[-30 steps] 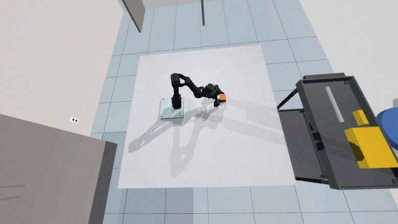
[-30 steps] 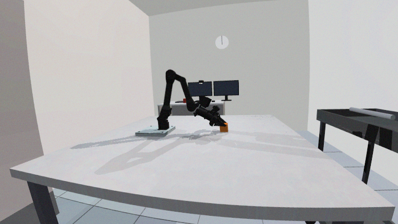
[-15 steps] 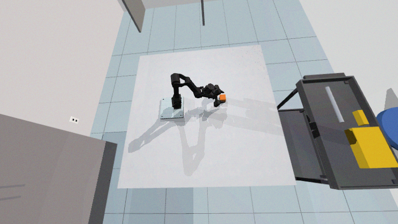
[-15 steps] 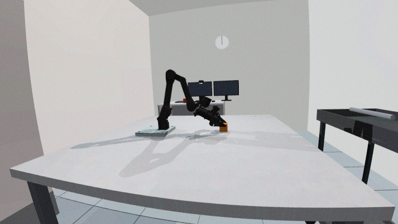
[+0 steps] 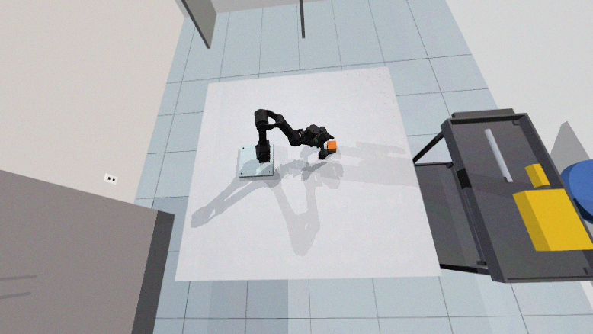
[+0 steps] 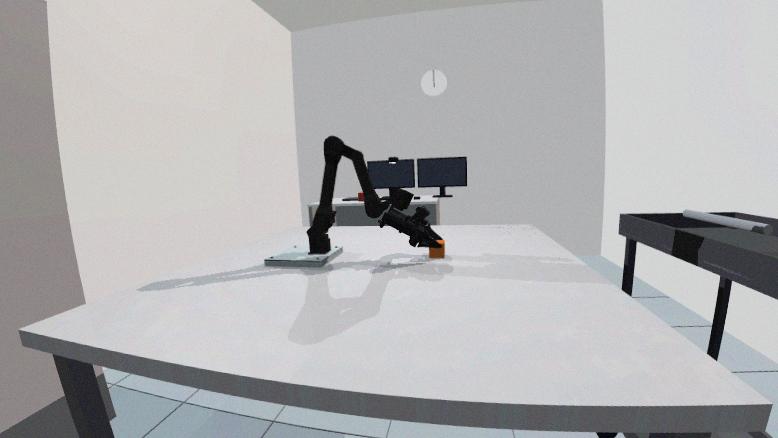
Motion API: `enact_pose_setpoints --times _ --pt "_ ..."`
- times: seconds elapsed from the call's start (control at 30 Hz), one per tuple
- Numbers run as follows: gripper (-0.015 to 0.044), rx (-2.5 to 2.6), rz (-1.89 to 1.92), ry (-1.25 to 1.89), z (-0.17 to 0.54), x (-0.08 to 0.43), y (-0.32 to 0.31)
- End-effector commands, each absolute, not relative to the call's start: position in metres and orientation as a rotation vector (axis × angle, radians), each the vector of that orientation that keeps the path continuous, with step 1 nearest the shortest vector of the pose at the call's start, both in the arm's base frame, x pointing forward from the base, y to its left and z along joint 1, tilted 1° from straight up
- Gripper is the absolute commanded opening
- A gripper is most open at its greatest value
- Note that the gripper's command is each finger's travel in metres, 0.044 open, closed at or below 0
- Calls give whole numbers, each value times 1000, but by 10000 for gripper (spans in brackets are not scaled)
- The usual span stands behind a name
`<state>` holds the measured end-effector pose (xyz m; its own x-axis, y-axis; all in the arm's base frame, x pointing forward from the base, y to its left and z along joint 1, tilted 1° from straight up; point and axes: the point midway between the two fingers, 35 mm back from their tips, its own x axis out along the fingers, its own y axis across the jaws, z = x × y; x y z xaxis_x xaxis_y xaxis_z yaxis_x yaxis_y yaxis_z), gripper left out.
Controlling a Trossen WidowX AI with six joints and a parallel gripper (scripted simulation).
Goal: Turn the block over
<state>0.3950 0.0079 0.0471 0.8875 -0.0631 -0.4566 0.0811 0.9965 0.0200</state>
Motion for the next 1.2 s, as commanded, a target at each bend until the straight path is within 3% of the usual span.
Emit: enact_pose_setpoints --times 0.0,0.33,0.57,1.17 --pt "440 34 -77 471 47 395 8" --pt "440 39 -71 692 65 403 9" --pt "440 54 -69 950 110 375 8" --pt "440 54 -69 976 113 376 8"
